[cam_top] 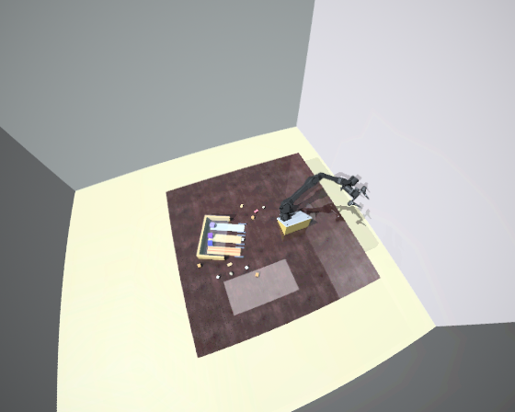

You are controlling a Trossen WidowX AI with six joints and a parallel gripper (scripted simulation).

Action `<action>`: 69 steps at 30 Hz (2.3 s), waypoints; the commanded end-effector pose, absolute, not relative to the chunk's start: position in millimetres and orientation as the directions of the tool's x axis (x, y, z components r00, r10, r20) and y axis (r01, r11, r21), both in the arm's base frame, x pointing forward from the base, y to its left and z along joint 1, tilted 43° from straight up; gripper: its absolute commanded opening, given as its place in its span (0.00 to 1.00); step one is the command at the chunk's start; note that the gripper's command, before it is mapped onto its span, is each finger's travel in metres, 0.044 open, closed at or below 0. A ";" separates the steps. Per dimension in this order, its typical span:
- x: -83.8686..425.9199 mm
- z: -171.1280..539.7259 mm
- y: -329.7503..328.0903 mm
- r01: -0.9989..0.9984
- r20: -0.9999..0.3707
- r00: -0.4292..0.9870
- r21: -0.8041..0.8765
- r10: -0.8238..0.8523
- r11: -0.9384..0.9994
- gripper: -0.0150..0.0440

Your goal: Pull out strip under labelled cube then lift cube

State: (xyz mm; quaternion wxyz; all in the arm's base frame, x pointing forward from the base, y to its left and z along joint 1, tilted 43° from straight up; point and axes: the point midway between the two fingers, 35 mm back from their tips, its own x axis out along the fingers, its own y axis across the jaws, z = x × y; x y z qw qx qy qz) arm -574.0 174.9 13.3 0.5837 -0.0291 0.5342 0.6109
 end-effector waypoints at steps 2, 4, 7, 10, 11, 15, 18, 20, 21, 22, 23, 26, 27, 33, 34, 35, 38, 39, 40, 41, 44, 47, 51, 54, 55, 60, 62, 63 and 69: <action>-571.1 15.1 180.7 -0.731 -0.655 -0.313 0.628 0.688 0.265 0.93; -560.4 20.6 201.5 -0.703 -0.643 -0.295 0.647 0.707 0.295 0.93; -532.5 30.5 251.1 -0.718 -0.633 -0.226 0.621 0.740 0.313 0.93; -505.5 38.4 289.7 -0.731 -0.625 -0.165 0.597 0.763 0.331 0.93; -494.1 42.1 303.9 -0.735 -0.622 -0.142 0.587 0.770 0.339 0.93; -444.3 56.4 356.3 -0.749 -0.608 -0.045 0.546 0.793 0.375 0.93; -402.9 66.6 390.3 -0.757 -0.597 0.029 0.510 0.802 0.408 0.93; -373.7 73.1 410.3 -0.760 -0.590 0.080 0.485 0.804 0.432 0.93; -357.6 75.7 420.2 -0.762 -0.587 0.108 0.470 0.803 0.446 0.93; -341.1 78.2 429.5 -0.763 -0.583 0.136 0.454 0.801 0.461 0.93; -324.4 80.7 438.2 -0.763 -0.580 0.165 0.437 0.798 0.476 0.93; -272.9 87.9 460.1 -0.760 -0.570 0.249 0.386 0.783 0.523 0.93; -255.4 90.2 466.0 -0.757 -0.567 0.277 0.368 0.776 0.539 0.93; -146.3 103.1 487.6 -0.723 -0.547 0.442 0.252 0.711 0.643 0.93; -127.6 105.1 488.7 -0.714 -0.543 0.469 0.231 0.697 0.661 0.93; -109.1 107.0 489.0 -0.704 -0.540 0.495 0.210 0.681 0.678 0.93; -54.2 112.4 485.8 -0.668 -0.529 0.570 0.145 0.628 0.729 0.93; -36.3 114.1 483.3 -0.655 -0.526 0.594 0.123 0.609 0.746 0.93; -18.5 115.7 480.1 -0.640 -0.522 0.617 0.101 0.588 0.762 0.93; -0.8 117.3 476.1 -0.625 -0.519 0.640 0.077 0.566 0.777 0.93; 50.9 121.6 460.0 -0.573 -0.510 0.703 0.006 0.496 0.819 0.93; 99.2 125.3 438.2 -0.515 -0.500 0.758 -0.067 0.418 0.854 0.93; 158.6 129.3 400.2 -0.426 -0.486 0.820 -0.165 0.302 0.890 0.93; 200.4 131.9 363.7 -0.347 -0.474 0.857 -0.242 0.202 0.906 0.93; 213.0 132.6 350.6 -0.320 -0.469 0.867 -0.267 0.167 0.909 0.93; 264.9 134.7 278.7 -0.184 -0.448 0.894 -0.391 -0.012 0.902 0.93; 279.9 133.1 246.4 -0.133 -0.447 0.891 -0.428 -0.082 0.894 0.93; 286.1 132.1 230.0 -0.108 -0.447 0.887 -0.446 -0.117 0.888 0.93; 305.4 129.7 155.2 0.001 -0.431 0.857 -0.547 -0.283 0.837 0.93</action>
